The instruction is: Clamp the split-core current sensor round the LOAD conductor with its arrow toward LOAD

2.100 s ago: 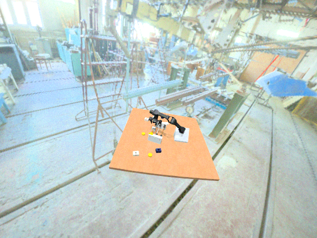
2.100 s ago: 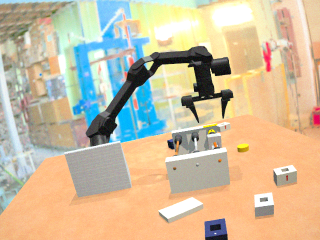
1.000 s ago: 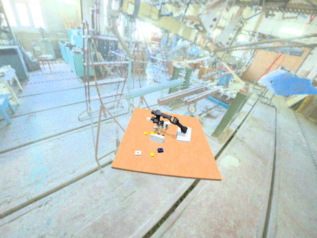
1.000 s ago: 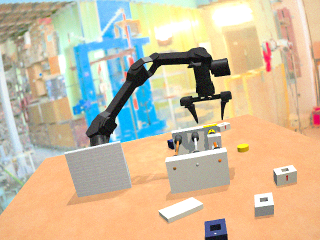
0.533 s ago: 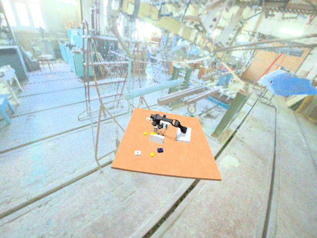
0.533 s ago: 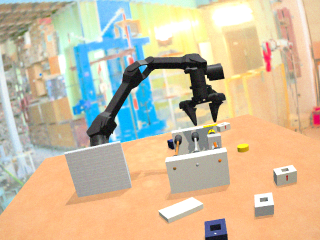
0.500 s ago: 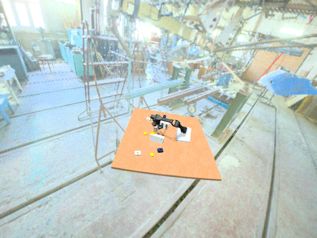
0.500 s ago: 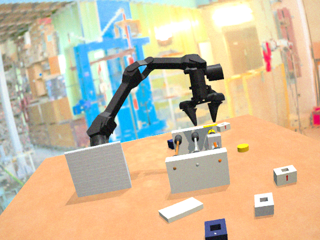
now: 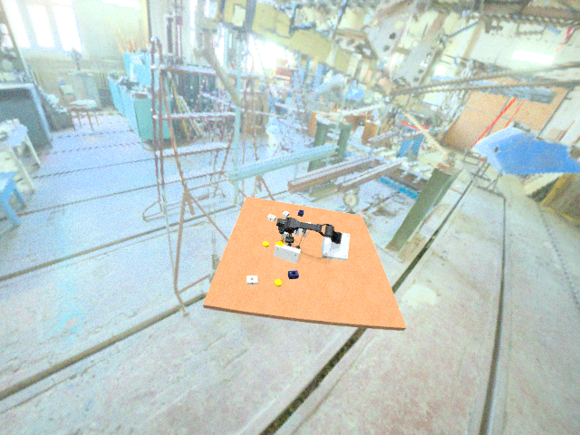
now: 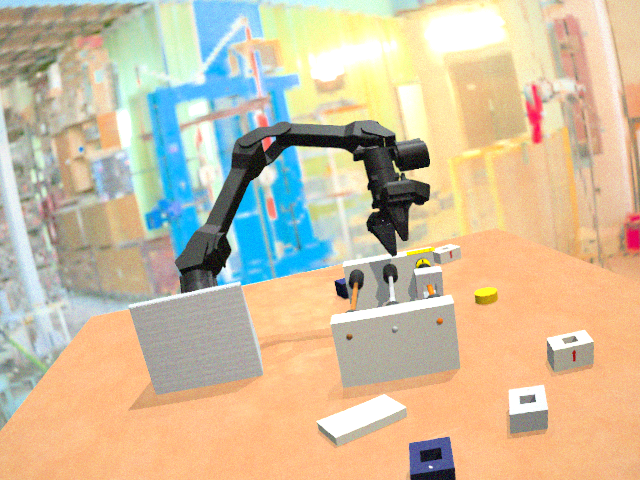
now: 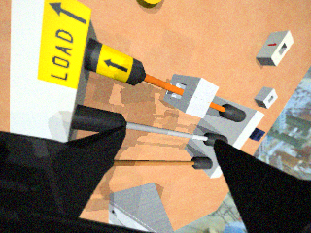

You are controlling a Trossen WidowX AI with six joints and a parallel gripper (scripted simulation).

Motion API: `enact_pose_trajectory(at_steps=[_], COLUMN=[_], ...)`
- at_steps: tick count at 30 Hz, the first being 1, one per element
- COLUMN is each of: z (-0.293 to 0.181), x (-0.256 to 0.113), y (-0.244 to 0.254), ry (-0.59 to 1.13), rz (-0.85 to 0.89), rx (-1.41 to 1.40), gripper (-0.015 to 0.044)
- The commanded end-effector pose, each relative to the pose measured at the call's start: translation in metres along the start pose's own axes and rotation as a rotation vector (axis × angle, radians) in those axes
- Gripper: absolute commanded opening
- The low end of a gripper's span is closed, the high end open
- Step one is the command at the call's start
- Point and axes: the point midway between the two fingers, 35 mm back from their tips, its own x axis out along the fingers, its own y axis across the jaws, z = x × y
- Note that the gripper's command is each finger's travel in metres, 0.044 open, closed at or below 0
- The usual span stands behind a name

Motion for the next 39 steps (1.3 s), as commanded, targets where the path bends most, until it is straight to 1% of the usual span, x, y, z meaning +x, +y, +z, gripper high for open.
enact_pose_trajectory(at_steps=[1,9,15,19,35,36,39], z=[-0.019,-0.027,-0.033,-0.035,-0.035,-0.032,-0.032], x=[-0.025,-0.035,-0.043,-0.046,-0.046,-0.043,-0.043], y=[0.028,0.039,0.047,0.050,0.050,0.050,0.050], ry=[-0.208,-0.358,-0.481,-0.534,-0.536,-0.501,-0.501], rz=[-0.201,-0.214,-0.183,-0.146,-0.144,-0.155,-0.155], rx=[0.667,0.989,1.230,1.388,1.393,1.339,1.339], gripper=[0.0440,0.0440,0.0440,0.0440,0.0440,0.0440,0.0440])
